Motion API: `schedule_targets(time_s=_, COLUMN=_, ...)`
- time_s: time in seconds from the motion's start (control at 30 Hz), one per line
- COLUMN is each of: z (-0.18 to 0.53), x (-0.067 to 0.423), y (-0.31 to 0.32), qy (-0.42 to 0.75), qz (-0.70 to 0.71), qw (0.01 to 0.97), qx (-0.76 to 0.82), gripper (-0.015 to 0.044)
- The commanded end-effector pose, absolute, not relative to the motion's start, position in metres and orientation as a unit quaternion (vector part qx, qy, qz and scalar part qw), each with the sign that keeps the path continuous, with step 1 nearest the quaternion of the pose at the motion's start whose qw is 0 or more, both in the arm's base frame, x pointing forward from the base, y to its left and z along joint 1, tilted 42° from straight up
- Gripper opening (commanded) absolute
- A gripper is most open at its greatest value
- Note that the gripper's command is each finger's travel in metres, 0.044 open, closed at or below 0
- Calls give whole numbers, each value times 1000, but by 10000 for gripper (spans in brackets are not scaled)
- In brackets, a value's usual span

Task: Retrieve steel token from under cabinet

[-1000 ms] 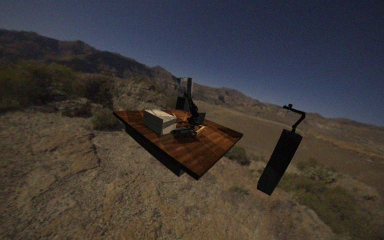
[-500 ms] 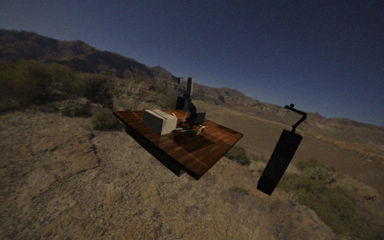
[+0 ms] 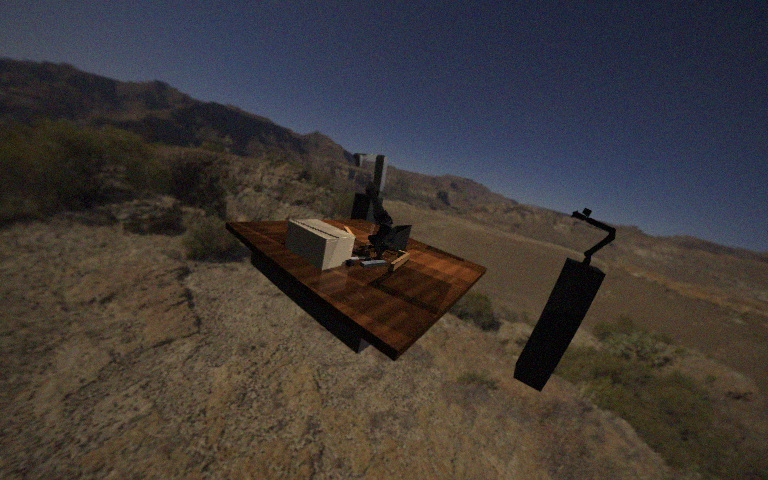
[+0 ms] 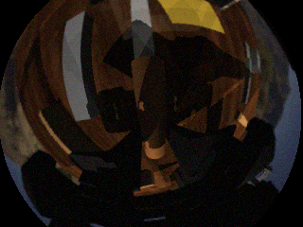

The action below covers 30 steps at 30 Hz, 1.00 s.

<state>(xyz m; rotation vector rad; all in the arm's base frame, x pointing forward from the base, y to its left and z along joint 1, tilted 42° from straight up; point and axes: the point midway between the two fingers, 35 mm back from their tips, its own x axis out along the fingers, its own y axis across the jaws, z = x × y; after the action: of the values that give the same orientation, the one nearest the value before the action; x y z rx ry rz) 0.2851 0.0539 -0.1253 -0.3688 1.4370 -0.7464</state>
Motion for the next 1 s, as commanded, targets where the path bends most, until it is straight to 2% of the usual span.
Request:
schedule_targets(time_s=0.0, z=-125, x=294, y=53, qy=639, qz=-331, qw=675, qx=-161, gripper=0)
schedule_targets(time_s=0.97, z=-119, x=330, y=45, qy=639, qz=-332, qw=675, qx=-161, gripper=0)
